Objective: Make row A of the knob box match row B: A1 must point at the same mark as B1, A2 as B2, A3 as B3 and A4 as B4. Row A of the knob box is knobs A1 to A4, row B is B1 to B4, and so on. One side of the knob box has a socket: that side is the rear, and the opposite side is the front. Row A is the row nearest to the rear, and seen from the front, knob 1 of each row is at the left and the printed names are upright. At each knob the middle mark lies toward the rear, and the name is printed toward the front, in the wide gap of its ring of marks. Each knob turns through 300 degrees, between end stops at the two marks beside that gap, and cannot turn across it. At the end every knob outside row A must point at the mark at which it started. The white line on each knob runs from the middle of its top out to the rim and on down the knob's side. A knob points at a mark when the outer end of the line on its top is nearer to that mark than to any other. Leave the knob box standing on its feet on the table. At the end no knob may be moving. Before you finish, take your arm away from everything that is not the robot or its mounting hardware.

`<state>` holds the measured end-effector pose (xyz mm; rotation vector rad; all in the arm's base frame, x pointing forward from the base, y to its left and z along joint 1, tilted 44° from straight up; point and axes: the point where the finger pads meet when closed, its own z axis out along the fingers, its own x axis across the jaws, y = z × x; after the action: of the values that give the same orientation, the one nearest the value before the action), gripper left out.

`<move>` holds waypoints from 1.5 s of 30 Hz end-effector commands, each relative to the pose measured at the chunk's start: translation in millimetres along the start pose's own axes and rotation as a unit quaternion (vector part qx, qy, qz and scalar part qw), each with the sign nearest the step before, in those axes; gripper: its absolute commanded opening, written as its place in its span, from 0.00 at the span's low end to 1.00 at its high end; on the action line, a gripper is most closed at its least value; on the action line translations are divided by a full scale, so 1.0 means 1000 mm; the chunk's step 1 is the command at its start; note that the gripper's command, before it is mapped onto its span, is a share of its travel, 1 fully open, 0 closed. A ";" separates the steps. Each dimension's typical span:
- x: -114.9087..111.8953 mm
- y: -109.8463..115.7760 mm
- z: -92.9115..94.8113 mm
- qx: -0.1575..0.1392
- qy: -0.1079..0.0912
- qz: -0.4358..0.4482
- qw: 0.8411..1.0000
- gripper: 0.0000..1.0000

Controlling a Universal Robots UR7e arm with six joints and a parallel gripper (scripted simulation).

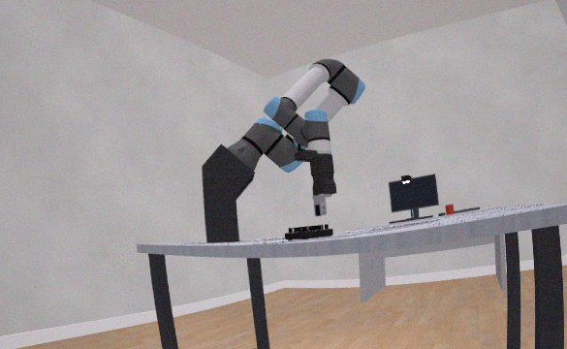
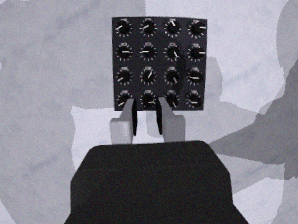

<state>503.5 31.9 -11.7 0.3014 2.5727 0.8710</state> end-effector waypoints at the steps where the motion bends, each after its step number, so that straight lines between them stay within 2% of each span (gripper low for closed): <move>1: 0.001 -0.001 -0.001 -0.001 0.002 0.001 1.000 0.46; 25: 0.003 -0.002 -0.001 -0.001 0.003 0.025 1.000 0.46; 37: 0.005 -0.004 -0.002 -0.001 0.003 0.099 0.995 0.46; 45: 0.010 -0.007 -0.004 0.000 0.003 0.204 0.979 0.46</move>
<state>494.6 30.1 -15.4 0.6718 2.5754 0.9743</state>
